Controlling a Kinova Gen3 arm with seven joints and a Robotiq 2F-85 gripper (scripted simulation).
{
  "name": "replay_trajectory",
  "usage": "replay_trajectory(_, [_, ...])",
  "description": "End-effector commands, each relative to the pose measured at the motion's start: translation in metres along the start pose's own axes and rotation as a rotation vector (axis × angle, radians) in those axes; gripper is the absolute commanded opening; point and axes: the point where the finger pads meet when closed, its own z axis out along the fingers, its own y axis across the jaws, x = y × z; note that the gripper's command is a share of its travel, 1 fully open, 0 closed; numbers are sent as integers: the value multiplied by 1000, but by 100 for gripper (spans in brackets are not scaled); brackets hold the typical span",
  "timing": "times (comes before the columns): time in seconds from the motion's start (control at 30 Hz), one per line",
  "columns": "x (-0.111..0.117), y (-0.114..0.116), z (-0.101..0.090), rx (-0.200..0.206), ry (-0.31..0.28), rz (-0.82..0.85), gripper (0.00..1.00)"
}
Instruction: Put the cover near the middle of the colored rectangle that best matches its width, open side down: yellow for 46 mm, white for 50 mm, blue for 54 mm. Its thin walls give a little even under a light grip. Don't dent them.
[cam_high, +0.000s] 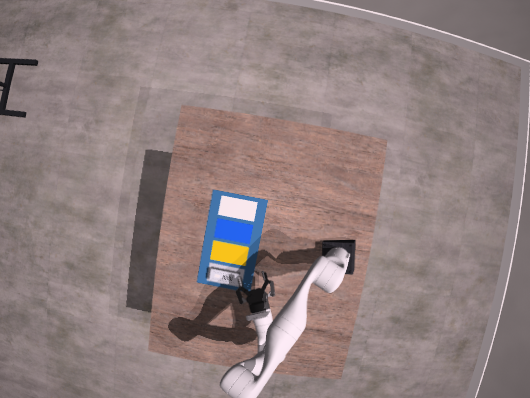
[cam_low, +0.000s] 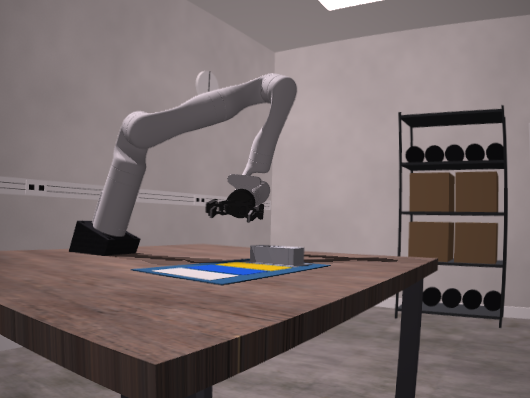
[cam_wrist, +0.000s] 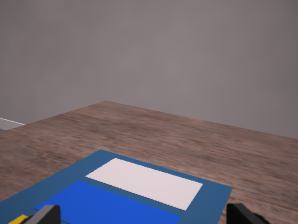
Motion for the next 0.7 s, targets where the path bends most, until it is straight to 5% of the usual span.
replay_trajectory(0.0, [0,0,0,0,0,1,100])
replay_trajectory(0.67, [0,-1,0,-5,-4,8,100])
